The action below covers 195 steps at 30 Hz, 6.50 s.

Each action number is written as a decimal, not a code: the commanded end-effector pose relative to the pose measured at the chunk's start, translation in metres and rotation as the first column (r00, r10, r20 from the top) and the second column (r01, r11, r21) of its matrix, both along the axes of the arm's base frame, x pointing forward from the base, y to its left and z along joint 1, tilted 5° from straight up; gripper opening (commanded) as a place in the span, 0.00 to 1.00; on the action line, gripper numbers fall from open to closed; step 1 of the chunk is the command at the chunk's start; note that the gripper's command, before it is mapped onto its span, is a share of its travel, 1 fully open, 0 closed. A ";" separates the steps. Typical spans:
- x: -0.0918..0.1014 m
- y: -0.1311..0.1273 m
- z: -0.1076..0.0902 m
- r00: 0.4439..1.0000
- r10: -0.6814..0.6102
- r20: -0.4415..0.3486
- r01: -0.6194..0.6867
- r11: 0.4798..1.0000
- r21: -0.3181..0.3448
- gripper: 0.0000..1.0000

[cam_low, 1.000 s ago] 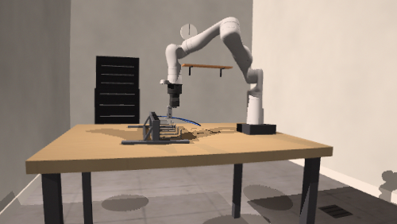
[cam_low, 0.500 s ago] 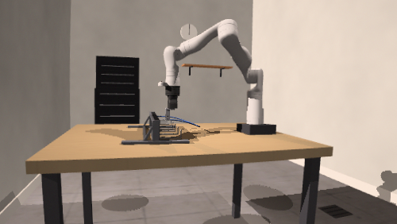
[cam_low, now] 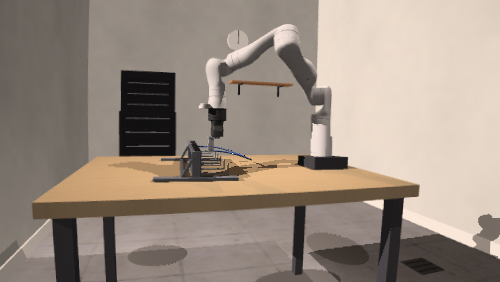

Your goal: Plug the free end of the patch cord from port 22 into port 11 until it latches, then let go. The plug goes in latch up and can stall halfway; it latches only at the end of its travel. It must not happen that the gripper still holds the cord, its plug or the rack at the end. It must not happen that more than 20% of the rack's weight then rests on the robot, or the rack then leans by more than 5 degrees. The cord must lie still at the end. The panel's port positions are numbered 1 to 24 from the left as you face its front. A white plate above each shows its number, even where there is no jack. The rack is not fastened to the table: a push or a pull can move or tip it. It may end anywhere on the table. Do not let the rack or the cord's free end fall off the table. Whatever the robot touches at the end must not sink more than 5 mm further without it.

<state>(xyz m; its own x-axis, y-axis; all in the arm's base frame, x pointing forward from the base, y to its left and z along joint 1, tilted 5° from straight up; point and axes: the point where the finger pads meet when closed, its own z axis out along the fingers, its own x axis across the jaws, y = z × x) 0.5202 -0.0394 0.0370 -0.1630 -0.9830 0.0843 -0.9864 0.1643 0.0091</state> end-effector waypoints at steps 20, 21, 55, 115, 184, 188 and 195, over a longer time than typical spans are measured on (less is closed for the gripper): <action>0.017 -0.003 0.001 1.000 0.000 0.002 0.000 1.000 0.000 0.00; 0.018 -0.003 0.001 1.000 0.000 0.002 0.000 1.000 0.000 0.00; 0.027 -0.004 0.001 1.000 0.000 0.002 0.000 1.000 0.000 0.00; 0.030 -0.005 0.001 1.000 0.000 0.002 0.000 1.000 0.000 0.00; 0.031 -0.005 0.001 1.000 0.000 0.002 0.000 1.000 0.000 0.00; 0.031 -0.005 0.001 1.000 0.000 0.002 0.000 1.000 0.000 0.00; 0.031 -0.005 0.001 1.000 0.000 0.002 0.000 1.000 0.000 0.00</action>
<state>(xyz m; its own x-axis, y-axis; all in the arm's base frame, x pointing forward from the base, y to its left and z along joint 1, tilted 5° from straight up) 0.5510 -0.0444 0.0370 -0.1629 -0.9831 0.0840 -0.9864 0.1642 0.0089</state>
